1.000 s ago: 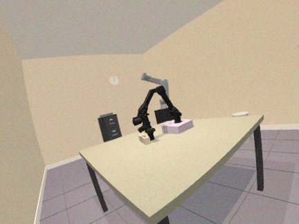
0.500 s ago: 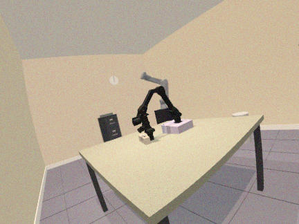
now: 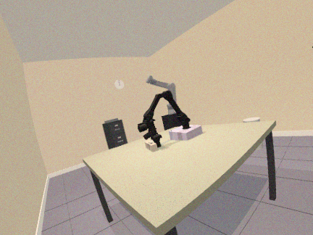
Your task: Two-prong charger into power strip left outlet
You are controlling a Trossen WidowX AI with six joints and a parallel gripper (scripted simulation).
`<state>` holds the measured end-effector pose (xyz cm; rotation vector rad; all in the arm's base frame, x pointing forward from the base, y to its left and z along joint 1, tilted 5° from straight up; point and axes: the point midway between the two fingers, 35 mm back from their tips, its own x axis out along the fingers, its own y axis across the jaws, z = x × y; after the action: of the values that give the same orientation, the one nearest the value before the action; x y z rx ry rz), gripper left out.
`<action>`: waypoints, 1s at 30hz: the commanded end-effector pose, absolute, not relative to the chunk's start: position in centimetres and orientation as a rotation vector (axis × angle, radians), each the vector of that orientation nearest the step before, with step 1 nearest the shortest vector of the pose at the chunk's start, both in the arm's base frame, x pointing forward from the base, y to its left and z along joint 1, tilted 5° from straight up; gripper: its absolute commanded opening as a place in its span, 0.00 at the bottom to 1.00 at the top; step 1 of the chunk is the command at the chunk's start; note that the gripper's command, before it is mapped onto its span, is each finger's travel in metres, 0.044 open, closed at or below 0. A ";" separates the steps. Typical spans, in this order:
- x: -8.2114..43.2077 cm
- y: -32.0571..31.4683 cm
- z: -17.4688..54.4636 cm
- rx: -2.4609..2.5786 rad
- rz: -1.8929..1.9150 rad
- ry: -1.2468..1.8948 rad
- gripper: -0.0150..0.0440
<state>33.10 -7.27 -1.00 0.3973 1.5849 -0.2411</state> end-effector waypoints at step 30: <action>33.8 -7.4 -1.1 0.390 -0.240 1.555 0.25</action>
<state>33.08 -7.26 -1.09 0.3967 1.5848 -0.2413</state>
